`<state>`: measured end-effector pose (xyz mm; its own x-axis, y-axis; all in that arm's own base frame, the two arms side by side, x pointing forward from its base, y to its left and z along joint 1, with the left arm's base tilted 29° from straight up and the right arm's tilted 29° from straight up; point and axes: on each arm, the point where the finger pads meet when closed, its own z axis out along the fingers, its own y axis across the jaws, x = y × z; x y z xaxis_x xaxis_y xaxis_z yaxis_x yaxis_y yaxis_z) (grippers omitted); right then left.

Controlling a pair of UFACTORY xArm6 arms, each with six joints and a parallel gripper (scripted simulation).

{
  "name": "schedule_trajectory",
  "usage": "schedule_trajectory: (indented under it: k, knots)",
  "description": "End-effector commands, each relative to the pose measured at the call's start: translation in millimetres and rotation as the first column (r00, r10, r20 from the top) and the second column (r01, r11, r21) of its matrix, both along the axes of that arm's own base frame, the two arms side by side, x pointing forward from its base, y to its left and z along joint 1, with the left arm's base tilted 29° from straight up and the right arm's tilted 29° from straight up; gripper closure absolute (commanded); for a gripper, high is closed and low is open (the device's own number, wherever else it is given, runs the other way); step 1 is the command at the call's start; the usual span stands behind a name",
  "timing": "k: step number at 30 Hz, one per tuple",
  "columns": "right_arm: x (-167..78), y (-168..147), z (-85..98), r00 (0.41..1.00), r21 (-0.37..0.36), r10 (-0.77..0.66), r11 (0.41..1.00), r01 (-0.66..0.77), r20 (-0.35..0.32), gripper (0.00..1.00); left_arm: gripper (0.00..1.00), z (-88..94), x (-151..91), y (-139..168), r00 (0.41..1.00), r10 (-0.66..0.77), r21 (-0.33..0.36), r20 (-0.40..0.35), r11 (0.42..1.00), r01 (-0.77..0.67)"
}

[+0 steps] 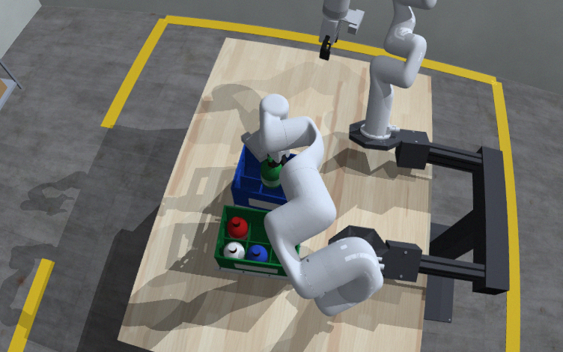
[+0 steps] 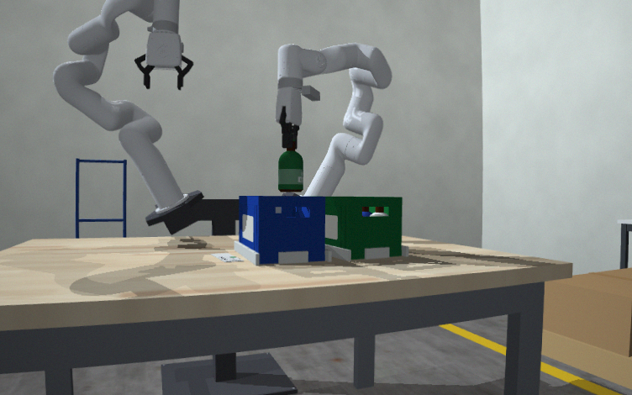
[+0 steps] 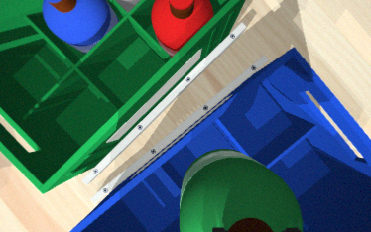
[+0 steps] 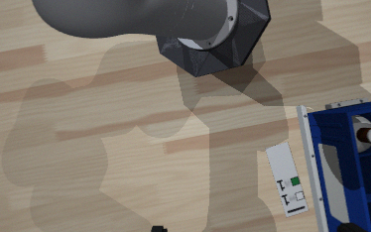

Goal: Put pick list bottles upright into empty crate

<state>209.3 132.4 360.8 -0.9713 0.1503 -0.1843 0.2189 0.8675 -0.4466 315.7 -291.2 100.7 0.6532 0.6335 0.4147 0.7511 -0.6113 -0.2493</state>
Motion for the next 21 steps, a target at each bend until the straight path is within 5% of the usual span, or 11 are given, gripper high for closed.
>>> schedule_trajectory:
  k: [1,21]
  knots:
    - [0.2,0.5,0.7,1.000,0.002,0.000,1.000,0.000,0.001,0.00,1.00,-2.6,0.7,-9.6,1.000,-0.001,-0.004,0.003,1.000,0.001]
    - [0.2,0.5,0.7,1.000,0.002,0.000,1.000,0.000,0.001,0.00,1.00,-19.7,-0.3,-41.3,1.000,-0.001,-0.005,0.003,1.000,0.001]
